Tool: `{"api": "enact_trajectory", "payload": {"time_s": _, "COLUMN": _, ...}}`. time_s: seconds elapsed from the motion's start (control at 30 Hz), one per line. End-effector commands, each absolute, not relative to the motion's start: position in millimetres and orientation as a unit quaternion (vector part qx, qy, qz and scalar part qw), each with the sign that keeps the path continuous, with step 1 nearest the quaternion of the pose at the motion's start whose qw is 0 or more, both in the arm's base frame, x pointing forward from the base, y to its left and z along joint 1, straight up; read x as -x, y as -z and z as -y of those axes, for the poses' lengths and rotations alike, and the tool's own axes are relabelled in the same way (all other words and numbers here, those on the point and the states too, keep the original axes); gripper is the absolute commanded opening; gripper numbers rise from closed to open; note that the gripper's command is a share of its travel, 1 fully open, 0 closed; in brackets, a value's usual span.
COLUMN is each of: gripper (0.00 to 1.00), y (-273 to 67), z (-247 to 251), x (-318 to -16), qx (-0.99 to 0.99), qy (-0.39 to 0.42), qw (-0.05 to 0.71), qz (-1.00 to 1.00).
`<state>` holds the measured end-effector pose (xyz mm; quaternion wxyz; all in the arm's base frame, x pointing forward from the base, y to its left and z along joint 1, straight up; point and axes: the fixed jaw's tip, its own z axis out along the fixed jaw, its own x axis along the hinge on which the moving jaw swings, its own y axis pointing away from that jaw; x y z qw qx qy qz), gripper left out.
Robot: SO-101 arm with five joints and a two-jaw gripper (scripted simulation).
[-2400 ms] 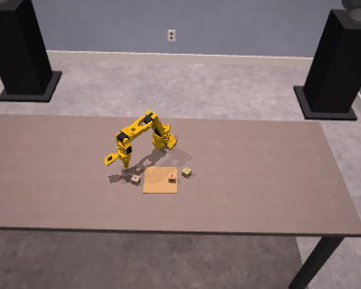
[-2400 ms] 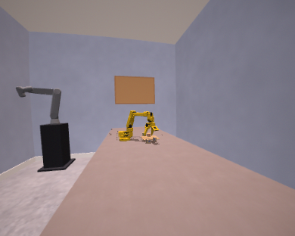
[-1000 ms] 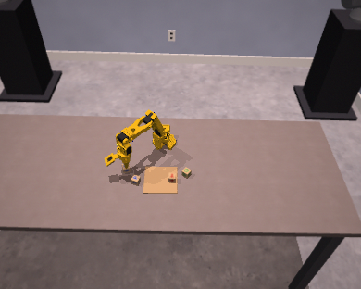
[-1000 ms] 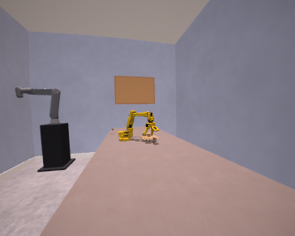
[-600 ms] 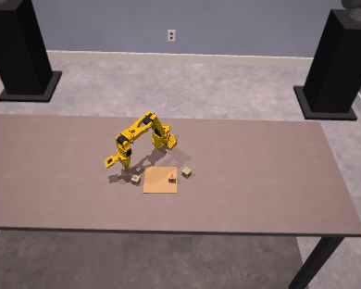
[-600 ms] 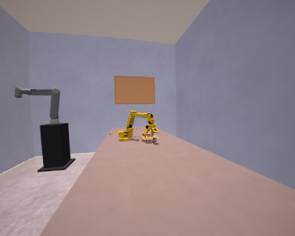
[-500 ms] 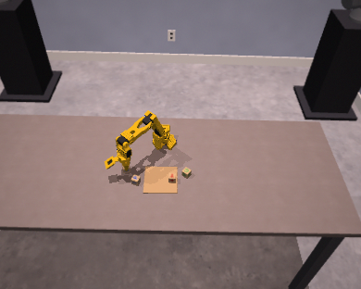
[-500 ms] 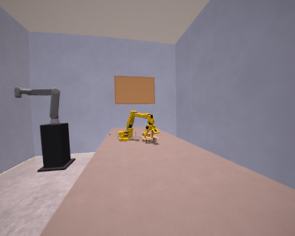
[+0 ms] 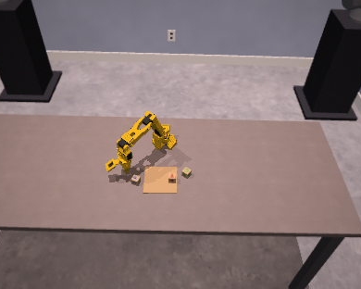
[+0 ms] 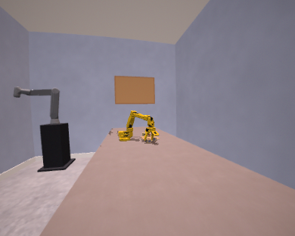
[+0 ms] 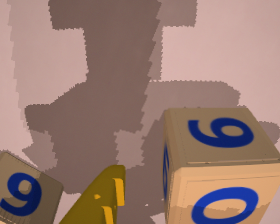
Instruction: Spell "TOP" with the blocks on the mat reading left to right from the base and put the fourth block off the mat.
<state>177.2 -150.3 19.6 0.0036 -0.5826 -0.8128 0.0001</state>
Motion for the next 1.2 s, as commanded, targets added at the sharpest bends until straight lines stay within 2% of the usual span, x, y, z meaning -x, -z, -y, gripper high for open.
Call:
{"api": "enact_trajectory", "payload": {"time_s": 0.0, "gripper": 0.35, "y": -35.3, "z": 159.7, "x": -185.7, "qx": 0.586, "qy": -0.005, "qw": -0.049, "qz": 0.809}}
{"api": "enact_trajectory", "payload": {"time_s": 0.57, "gripper": 0.34, "y": -34.5, "z": 159.9, "x": -185.1, "qx": 0.586, "qy": -0.006, "qw": -0.049, "qz": 0.809}}
{"api": "enact_trajectory", "payload": {"time_s": 1.17, "gripper": 0.23, "y": -34.3, "z": 162.2, "x": -179.3, "qx": 0.586, "qy": -0.007, "qw": -0.049, "qz": 0.809}}
